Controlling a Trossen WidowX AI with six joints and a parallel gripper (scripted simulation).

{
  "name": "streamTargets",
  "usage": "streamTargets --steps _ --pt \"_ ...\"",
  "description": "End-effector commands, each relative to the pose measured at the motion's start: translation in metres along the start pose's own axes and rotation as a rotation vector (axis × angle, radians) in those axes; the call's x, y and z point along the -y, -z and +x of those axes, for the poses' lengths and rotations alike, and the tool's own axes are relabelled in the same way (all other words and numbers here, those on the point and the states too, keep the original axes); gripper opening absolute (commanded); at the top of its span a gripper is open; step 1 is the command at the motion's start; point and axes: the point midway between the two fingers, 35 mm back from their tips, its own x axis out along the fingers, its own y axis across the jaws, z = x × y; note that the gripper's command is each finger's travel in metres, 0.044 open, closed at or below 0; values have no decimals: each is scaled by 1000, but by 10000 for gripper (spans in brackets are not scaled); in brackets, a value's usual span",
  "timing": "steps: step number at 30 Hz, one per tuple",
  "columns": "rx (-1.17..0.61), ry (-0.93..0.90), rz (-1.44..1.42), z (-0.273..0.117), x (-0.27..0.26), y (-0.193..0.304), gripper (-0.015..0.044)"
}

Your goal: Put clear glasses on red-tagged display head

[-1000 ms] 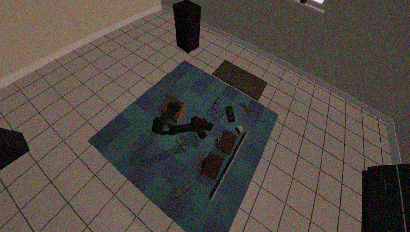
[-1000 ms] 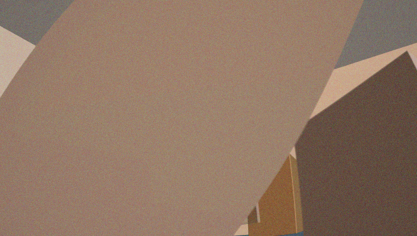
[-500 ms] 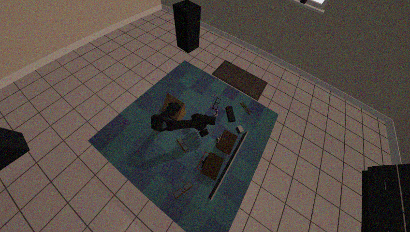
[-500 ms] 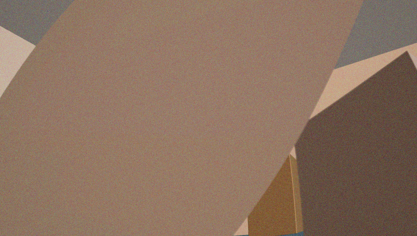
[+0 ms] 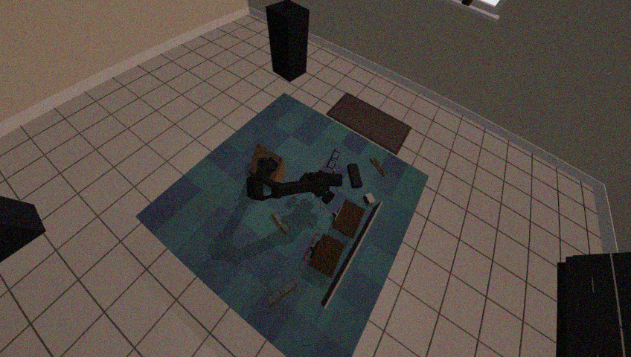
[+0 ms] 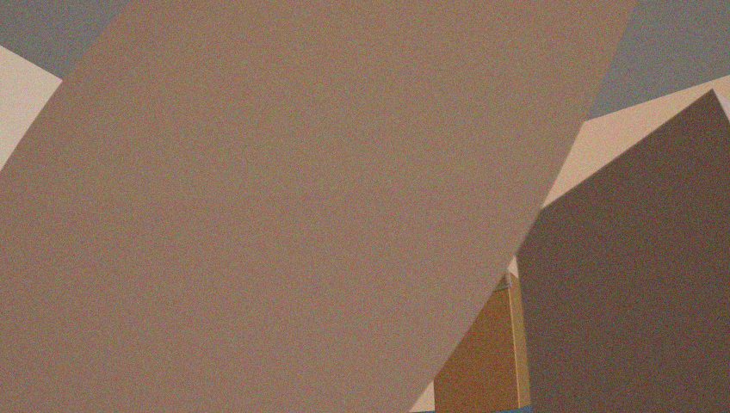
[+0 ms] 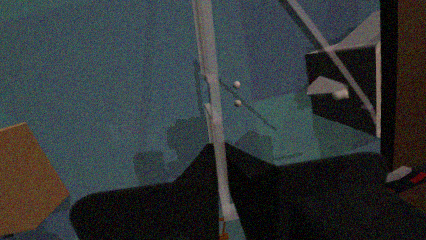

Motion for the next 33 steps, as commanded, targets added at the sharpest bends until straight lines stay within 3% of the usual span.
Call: streamTargets --steps 1,28,33 --pt "2 -6 -153 0 5 -19 0" --pt "3 -5 -1113 6 13 -150 0" --pt "3 -5 -1166 7 11 -157 0"
